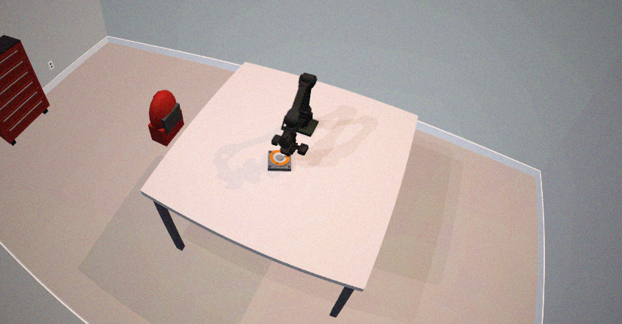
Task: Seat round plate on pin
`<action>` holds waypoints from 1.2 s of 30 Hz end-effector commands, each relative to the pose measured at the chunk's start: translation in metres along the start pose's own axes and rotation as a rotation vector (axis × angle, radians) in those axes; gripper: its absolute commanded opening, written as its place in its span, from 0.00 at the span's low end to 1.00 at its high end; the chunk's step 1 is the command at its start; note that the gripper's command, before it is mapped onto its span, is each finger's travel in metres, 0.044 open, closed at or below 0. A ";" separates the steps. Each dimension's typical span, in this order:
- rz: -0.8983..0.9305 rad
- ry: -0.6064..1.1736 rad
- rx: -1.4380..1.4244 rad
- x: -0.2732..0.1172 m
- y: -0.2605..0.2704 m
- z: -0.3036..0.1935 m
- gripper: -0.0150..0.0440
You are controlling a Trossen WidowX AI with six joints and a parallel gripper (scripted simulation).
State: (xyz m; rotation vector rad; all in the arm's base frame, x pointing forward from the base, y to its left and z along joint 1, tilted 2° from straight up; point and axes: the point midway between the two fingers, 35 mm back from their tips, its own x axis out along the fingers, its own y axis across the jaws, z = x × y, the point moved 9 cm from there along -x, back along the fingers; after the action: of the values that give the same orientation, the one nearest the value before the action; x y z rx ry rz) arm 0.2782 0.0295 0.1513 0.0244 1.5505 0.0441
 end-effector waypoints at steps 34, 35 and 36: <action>-0.007 0.021 -0.001 0.004 -0.010 -0.013 0.25; -0.007 0.021 -0.001 0.004 -0.010 -0.014 0.25; -0.008 0.021 -0.001 0.004 -0.010 -0.014 0.25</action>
State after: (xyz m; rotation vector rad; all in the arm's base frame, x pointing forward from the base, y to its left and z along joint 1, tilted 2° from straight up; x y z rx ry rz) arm 0.2695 0.0216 0.1511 0.0222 1.5499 0.0440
